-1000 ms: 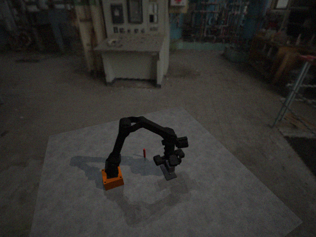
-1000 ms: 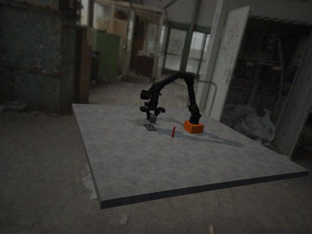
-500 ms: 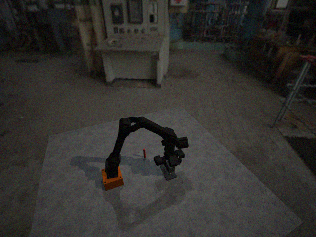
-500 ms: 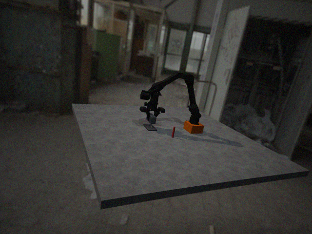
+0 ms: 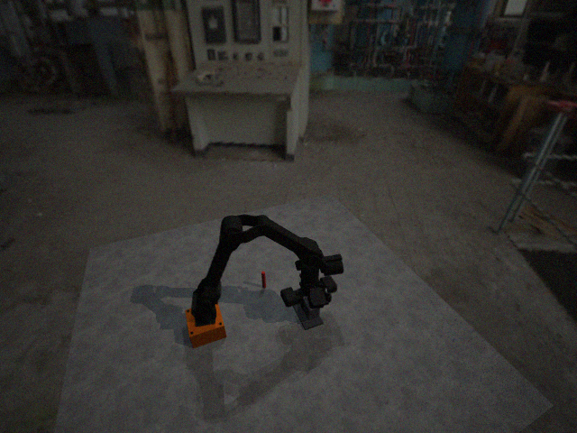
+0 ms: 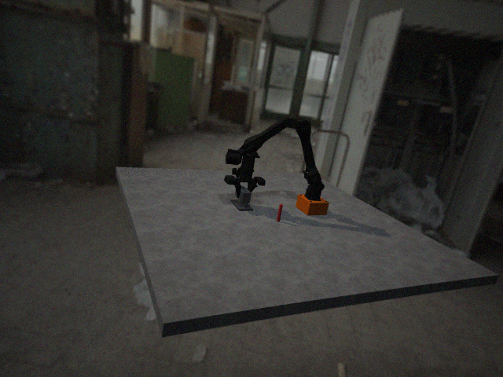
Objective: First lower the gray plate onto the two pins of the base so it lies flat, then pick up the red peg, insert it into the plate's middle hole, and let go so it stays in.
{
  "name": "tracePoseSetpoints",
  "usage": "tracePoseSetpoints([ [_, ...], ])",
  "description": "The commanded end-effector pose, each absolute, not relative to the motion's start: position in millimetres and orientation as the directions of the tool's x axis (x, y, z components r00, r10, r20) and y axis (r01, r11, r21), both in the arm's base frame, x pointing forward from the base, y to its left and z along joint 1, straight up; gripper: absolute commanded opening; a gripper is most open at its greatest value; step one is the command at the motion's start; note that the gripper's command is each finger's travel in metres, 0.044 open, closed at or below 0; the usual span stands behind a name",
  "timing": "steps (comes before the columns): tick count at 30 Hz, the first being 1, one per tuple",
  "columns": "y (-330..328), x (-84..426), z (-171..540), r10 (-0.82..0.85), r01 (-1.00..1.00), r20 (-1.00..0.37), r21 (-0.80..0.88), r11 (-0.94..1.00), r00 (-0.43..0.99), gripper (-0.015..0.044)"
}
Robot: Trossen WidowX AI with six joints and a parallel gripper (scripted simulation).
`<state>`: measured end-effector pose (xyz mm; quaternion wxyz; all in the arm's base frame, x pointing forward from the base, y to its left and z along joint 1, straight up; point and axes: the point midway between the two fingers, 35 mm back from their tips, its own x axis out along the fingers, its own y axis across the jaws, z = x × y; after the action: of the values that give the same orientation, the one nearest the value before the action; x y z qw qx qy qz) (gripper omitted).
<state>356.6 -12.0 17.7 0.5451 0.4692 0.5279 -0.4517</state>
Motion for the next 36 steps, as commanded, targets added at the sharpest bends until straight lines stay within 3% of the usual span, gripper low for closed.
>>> tracePoseSetpoints([
  [1, -12, 355, 10, 0.004, 0.987, -1.000, 0.028, 0.156, 0.028, 0.0000],
  [17, -12, 356, 2, 0.003, 0.988, -1.000, 0.031, 0.152, 0.031, 0.0000],
  [33, -12, 356, 2, 0.003, 0.988, -1.000, 0.031, 0.152, 0.031, 0.0420],
  [36, -12, 356, 2, 0.003, 0.988, -1.000, 0.031, 0.152, 0.031, 0.0440],
])
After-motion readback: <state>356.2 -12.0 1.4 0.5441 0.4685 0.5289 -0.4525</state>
